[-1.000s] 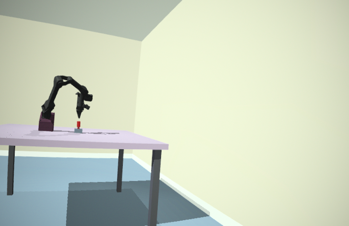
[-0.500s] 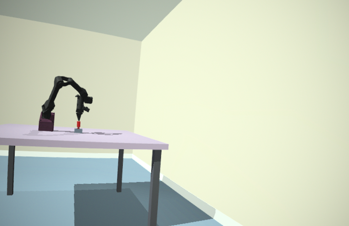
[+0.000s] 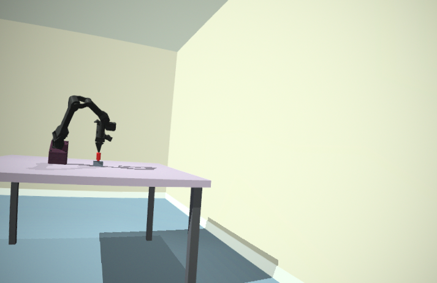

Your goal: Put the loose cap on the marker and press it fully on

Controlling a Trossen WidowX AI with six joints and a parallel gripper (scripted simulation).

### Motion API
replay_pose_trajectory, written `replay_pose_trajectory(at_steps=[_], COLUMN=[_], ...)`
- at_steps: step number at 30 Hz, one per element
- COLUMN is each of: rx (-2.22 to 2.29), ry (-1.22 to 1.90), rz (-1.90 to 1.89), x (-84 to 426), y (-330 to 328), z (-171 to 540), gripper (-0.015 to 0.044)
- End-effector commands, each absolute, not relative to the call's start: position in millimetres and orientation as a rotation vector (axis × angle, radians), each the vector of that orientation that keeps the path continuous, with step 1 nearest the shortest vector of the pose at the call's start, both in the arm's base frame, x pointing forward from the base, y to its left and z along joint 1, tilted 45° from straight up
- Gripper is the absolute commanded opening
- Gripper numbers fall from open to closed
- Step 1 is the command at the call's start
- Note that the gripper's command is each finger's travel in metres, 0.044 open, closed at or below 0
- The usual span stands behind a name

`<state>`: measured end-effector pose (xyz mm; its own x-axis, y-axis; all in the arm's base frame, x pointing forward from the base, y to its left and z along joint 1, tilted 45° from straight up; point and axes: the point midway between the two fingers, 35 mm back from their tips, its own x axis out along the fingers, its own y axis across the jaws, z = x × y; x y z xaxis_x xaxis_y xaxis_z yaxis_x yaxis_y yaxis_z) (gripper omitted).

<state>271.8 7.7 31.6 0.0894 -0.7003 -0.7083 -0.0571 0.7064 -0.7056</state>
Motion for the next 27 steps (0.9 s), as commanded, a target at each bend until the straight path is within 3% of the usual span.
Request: replay_pose_trajectory(at_steps=[1, 5, 10, 27], rx=[-0.67, -0.671, -0.672, -0.672], ry=[1.419, 1.421, 1.421, 1.421], rz=[-0.531, -0.53, -0.532, -0.532], x=[273, 267, 264, 264], y=[24, 64, 71, 71], z=[45, 86, 94, 94], gripper=[0.0, 0.0, 0.0, 0.044])
